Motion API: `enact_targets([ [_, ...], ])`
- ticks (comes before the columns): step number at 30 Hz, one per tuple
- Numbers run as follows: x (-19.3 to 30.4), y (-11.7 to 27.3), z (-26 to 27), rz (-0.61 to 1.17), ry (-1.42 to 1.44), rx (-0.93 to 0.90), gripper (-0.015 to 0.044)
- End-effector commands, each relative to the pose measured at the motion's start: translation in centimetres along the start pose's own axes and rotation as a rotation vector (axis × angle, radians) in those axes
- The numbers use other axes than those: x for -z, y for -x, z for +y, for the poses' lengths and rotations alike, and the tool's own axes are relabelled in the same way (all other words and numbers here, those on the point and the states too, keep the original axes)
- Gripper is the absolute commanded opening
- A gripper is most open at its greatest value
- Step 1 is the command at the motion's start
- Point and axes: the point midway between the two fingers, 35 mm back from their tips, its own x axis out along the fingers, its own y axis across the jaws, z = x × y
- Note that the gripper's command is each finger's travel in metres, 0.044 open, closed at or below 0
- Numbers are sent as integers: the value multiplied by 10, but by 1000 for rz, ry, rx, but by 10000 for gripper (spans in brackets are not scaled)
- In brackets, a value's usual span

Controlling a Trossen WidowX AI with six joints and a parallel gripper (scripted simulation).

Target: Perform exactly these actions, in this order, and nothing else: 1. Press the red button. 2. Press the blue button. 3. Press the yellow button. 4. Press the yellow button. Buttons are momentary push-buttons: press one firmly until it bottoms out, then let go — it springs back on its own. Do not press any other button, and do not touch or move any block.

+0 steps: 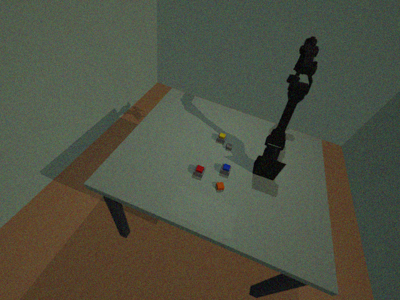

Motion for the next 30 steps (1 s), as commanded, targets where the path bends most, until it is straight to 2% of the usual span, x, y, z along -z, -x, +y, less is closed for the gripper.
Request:
enact_targets([
  [1, 1, -2, -1, 5, 5, 6, 400],
  [7, 52, -60, -54, 172, 165, 204, 400],
  [15, 135, -96, -135, 370, 371, 431, 400],
  [22, 212, -90, -214, 549, 603, 587, 400],
  [30, 285, -45, -303, 743, 903, 705, 400],
])
